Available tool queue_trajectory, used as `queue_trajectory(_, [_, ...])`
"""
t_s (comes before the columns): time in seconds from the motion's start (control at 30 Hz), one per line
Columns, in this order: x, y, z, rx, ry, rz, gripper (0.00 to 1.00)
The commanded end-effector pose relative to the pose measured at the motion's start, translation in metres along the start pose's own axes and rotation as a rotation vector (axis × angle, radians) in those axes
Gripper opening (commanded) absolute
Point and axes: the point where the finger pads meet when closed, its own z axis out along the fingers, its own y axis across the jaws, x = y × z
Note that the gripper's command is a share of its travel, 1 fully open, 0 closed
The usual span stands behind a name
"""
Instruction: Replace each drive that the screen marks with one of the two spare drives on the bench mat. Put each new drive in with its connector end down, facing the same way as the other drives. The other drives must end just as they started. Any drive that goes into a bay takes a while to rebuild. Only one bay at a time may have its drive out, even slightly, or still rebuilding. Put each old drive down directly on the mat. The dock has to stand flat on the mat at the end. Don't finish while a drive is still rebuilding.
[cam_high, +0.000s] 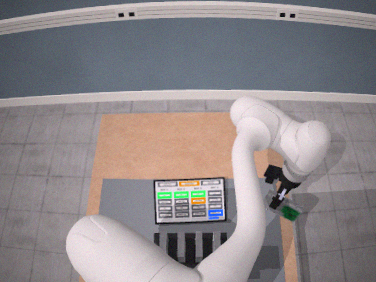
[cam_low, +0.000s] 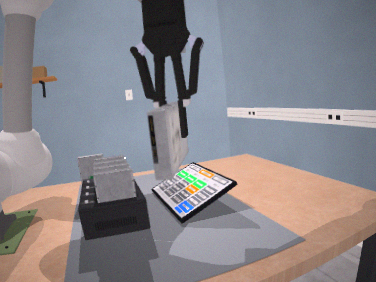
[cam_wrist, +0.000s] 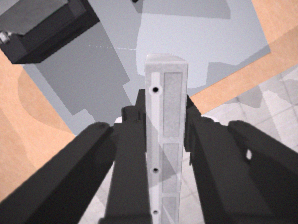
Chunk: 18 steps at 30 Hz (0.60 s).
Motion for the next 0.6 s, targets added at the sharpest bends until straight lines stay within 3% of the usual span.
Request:
queue_trajectory(0.0, [0.0001, 0.0001, -0.0006, -0.001, 0.08, -0.001, 0.1])
queue_trajectory(0.3, [0.0002, 0.0004, -0.0009, -0.002, 0.291, -0.002, 0.1])
queue_trajectory(0.57, [0.0, 0.001, -0.0018, -0.005, 0.323, -0.002, 0.1])
